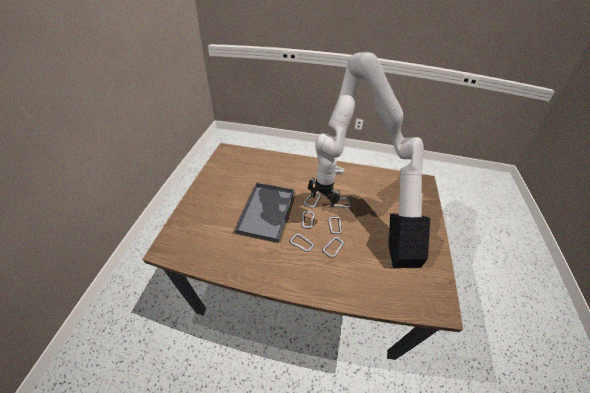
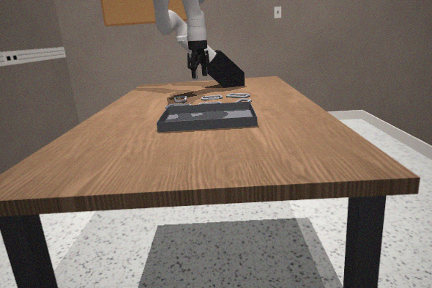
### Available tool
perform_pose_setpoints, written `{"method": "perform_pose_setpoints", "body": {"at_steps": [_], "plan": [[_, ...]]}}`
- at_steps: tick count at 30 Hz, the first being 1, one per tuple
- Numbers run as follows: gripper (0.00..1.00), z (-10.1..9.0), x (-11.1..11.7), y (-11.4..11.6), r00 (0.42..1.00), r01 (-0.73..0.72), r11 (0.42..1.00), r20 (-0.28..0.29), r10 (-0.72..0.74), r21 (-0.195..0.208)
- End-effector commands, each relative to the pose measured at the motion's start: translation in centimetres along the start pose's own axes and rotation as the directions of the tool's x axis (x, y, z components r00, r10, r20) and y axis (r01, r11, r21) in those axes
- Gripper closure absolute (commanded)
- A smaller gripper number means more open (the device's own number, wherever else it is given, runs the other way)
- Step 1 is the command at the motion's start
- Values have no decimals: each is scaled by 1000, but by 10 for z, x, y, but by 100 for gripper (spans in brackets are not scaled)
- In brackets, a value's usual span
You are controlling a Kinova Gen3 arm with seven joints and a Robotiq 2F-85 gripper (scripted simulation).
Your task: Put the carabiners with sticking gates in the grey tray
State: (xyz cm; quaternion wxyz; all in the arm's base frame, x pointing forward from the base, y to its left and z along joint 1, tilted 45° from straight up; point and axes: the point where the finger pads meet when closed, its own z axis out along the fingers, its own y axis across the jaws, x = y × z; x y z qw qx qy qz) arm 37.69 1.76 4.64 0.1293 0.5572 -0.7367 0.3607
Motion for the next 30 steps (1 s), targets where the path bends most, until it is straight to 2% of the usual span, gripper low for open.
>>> {"method": "perform_pose_setpoints", "body": {"at_steps": [1, 3, 4, 20, 21, 30], "plan": [[0, -1, 0, -2, 1000, -7, 1000, 6, 7, -2], [0, -1, 0, -2, 1000, -7, 1000, 6, 7, -2], [0, -5, 36, -48, 999, 32, 1000, 7, -32, -1], [0, -5, 36, -48, 999, 32, 1000, 7, -32, -1], [0, -9, 64, -84, 999, 37, 999, 4, -37, 0], [0, -9, 64, -84, 999, 37, 999, 4, -37, 0]]}}
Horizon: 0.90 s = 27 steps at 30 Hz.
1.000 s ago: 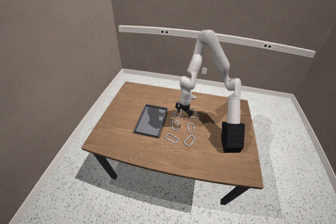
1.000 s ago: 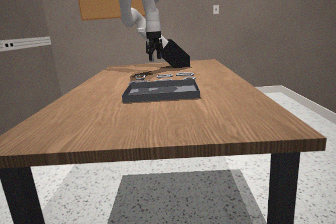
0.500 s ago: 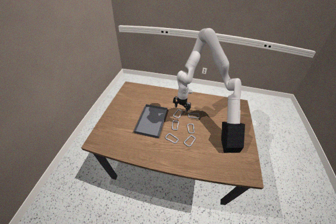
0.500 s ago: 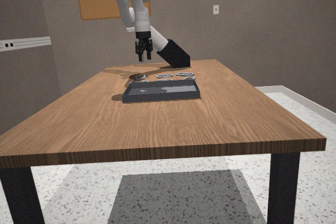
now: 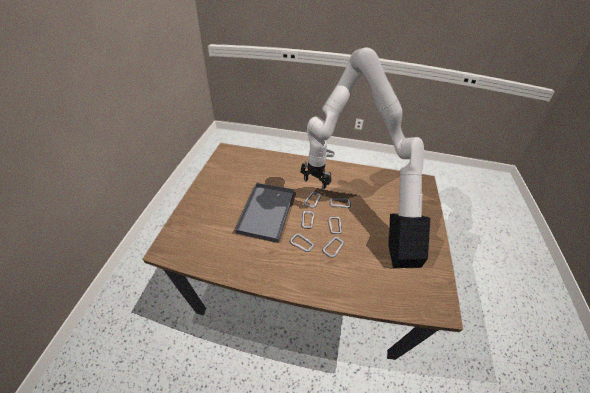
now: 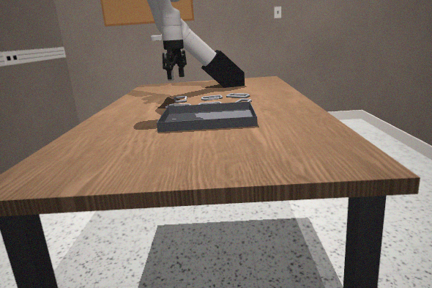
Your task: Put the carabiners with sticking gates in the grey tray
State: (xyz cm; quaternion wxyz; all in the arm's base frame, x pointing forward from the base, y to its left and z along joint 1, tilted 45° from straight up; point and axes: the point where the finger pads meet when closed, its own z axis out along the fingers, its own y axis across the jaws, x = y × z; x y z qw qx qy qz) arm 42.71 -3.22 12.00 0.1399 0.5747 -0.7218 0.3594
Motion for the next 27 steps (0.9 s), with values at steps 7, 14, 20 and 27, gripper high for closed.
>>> {"method": "perform_pose_setpoints", "body": {"at_steps": [7, 14, 20, 27], "plan": [[0, -1, 1, -4, 1000, -13, 1000, 9, 13, -2], [0, 29, 1, -3, 1000, 5, 1000, 13, -5, -2], [0, 29, 1, -3, 1000, 5, 1000, 13, -5, -2], [0, 79, 1, -3, 1000, 4, 1000, 14, -4, -2]]}}
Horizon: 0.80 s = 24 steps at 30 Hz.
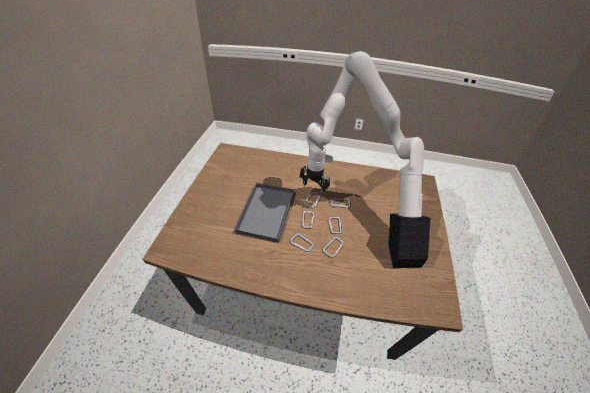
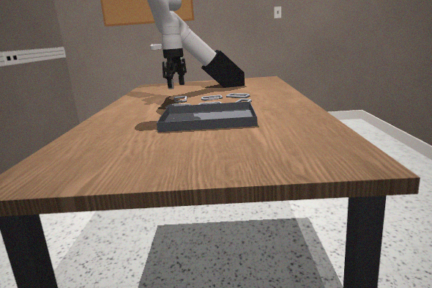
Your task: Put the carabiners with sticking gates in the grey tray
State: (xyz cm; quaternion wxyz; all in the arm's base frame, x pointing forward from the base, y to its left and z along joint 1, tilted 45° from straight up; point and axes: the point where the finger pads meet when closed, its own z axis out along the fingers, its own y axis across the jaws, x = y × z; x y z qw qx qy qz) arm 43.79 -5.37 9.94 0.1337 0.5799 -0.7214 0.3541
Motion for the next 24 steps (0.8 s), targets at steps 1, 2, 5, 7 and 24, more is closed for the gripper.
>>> {"method": "perform_pose_setpoints", "body": {"at_steps": [1, 2, 5, 7, 24], "plan": [[0, 48, 2, 1, 1000, -1, 1000, -5, 1, -3], [0, 48, 2, 1, 1000, -1, 1000, -5, 1, -3], [0, 48, 2, 1, 1000, -1, 1000, -5, 1, -3], [0, 48, 2, 1, 1000, -1, 1000, -5, 1, -3], [0, 70, 1, 2, 1000, 0, 1000, -3, 0, -2]]}}
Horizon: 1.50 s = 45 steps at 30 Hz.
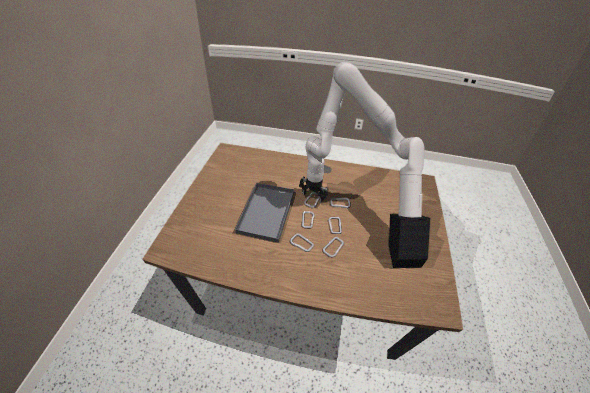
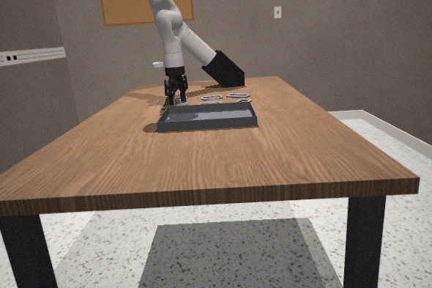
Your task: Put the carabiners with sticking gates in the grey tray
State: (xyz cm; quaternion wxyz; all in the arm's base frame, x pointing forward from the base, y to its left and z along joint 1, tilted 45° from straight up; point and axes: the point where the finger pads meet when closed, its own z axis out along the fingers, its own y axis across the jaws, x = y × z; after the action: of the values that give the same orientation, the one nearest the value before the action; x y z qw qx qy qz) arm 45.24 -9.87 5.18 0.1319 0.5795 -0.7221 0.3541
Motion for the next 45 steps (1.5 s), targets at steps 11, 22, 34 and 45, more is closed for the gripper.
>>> {"method": "perform_pose_setpoints", "body": {"at_steps": [11, 22, 34, 45], "plan": [[0, 8, 1, 2, 1000, 2, 1000, -4, -2, -3], [0, 8, 1, 2, 1000, 2, 1000, -4, -2, -3], [25, 8, 1, 2, 1000, 2, 1000, -4, -2, -2], [25, 8, 1, 2, 1000, 2, 1000, -4, -2, -2]]}}
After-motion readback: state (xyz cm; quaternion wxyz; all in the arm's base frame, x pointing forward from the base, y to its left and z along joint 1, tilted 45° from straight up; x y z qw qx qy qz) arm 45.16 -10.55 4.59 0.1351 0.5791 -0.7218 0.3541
